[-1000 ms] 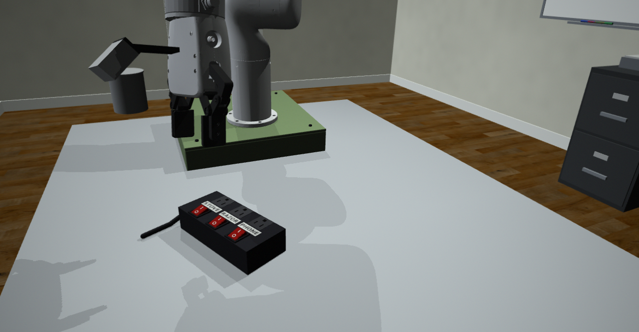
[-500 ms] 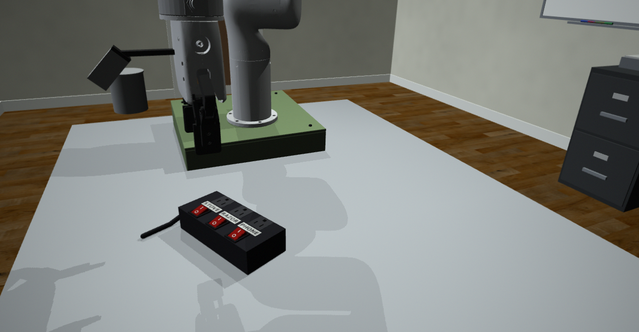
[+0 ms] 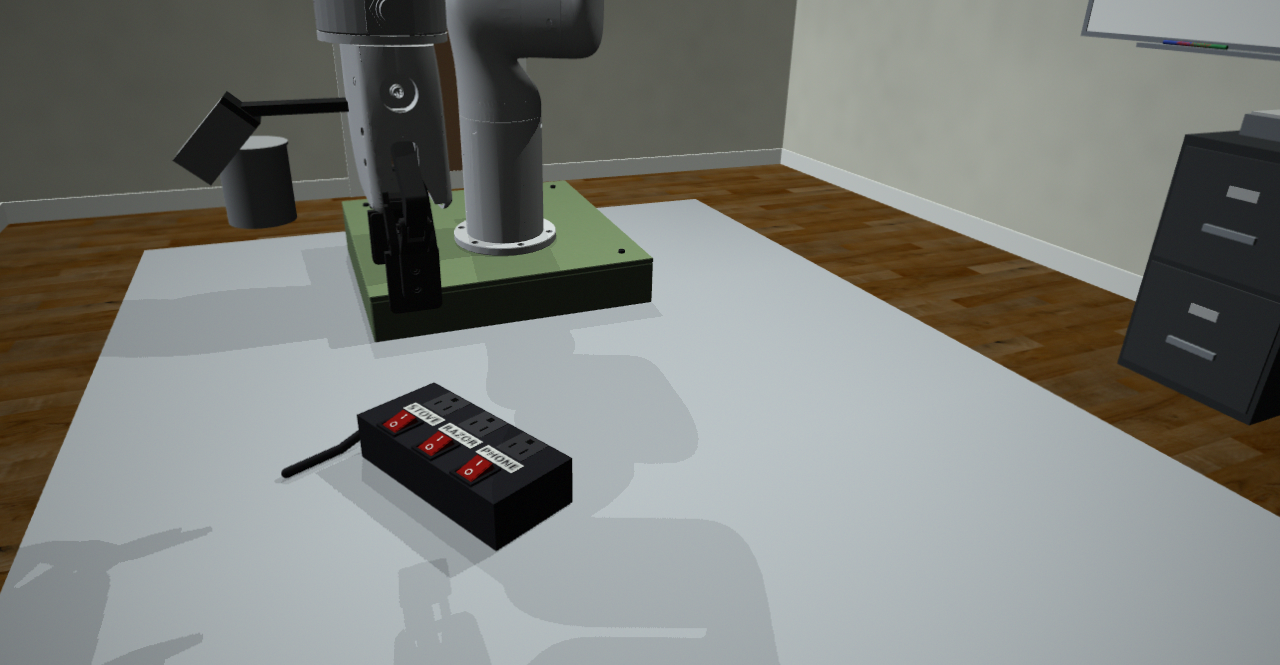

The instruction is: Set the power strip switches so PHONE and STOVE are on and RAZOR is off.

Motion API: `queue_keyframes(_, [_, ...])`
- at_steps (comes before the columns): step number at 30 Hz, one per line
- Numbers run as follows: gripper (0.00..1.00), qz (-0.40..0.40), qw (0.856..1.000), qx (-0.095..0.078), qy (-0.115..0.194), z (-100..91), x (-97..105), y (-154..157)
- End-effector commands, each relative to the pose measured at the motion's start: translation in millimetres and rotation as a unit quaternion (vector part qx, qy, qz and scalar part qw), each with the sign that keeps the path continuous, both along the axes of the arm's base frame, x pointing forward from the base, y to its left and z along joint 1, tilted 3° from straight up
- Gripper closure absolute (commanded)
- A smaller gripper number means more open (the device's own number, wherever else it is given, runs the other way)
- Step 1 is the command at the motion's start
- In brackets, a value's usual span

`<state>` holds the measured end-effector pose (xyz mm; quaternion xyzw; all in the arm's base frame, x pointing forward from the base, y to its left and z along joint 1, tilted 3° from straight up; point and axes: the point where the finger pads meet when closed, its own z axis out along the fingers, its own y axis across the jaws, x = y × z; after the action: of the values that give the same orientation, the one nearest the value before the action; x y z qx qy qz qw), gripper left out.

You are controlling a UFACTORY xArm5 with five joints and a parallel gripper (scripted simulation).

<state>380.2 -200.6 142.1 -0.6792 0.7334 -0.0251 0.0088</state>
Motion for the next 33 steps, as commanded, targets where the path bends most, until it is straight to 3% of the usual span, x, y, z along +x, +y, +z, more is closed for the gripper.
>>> queue_keyframes(1, [0.0, -0.001, 1.0, -0.001, -0.002, 1.4, 1, -1])
queue_keyframes(7, [0.0, -0.085, 0.996, 0.003, -0.004, -9.3, -3, -1])
queue_keyframes(9, [0.0, -0.154, 0.988, 0.006, -0.005, -17.7, -7, -1])
queue_keyframes(15, [0.0, -0.252, 0.968, 0.012, -0.006, -47.7, -22, -1])
queue_keyframes(17, [0.0, -0.252, 0.968, 0.012, -0.006, -47.7, -22, -1])
queue_keyframes(18, [0.0, -0.305, 0.952, 0.015, -0.006, -51.9, -25, -1])
queue_keyframes(26, [0.0, -0.434, 0.901, 0.02, -0.007, -65.0, -33, 0])
queue_keyframes(27, [1.0, -0.451, 0.892, 0.021, -0.008, -65.0, -33, 0])
queue_keyframes(32, [1.0, -0.53, 0.848, 0.024, -0.014, -65.0, -33, 0])
queue_keyframes(33, [1.0, -0.53, 0.848, 0.024, -0.014, -65.0, -33, 0])
